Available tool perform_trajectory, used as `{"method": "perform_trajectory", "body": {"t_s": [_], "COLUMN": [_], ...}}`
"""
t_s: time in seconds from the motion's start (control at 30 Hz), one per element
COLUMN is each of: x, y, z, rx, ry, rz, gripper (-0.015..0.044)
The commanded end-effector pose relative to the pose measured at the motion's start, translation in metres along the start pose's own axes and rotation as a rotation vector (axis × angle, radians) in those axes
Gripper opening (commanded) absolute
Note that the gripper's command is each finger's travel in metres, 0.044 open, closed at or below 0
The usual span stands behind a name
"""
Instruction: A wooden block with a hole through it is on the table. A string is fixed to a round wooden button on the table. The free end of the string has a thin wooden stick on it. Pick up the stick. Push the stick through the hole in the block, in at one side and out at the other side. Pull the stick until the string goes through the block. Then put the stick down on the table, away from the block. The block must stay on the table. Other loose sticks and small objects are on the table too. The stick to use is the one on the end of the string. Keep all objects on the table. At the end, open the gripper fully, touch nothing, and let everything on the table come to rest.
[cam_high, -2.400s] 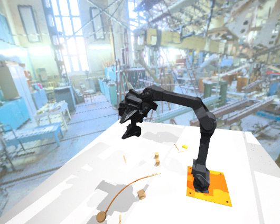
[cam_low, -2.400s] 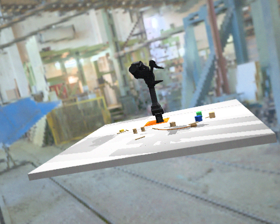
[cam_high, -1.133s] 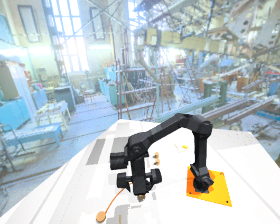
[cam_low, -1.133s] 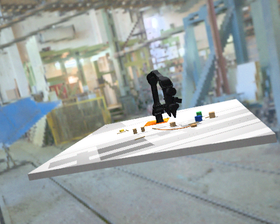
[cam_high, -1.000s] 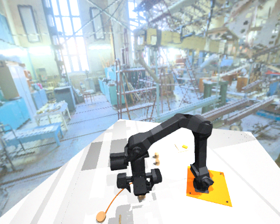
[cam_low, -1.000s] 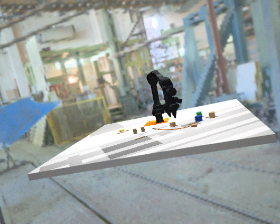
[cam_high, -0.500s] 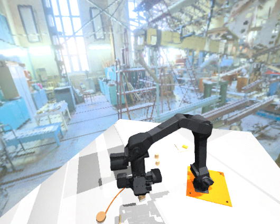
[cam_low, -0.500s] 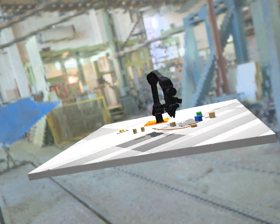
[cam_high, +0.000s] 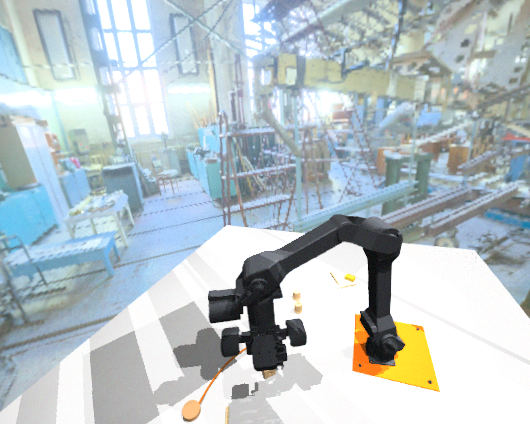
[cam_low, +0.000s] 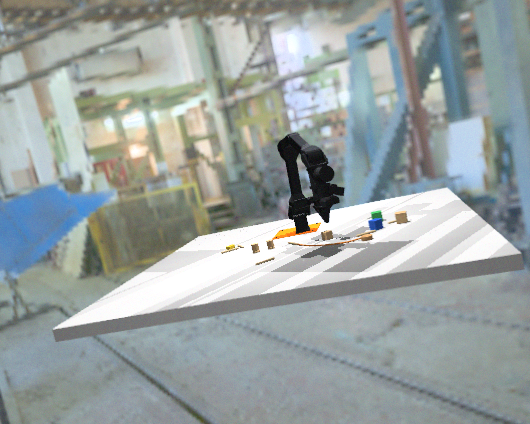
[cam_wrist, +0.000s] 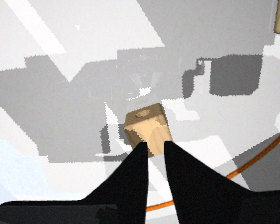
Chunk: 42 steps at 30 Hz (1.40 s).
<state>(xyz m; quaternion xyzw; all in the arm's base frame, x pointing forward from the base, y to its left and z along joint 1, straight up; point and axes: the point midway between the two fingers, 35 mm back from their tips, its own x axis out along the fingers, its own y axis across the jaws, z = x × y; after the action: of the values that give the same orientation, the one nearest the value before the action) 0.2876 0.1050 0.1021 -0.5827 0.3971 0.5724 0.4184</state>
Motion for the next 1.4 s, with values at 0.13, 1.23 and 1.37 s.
{"method": "perform_trajectory", "body": {"t_s": [0.13,1.23,1.37], "x": [0.0,0.0,0.0], "y": [0.0,0.0,0.0], "z": [0.0,0.0,0.0], "rx": [0.0,0.0,0.0], "ry": [0.0,0.0,0.0], "rz": [0.0,0.0,0.0], "gripper": [0.0,0.0,0.0]}}
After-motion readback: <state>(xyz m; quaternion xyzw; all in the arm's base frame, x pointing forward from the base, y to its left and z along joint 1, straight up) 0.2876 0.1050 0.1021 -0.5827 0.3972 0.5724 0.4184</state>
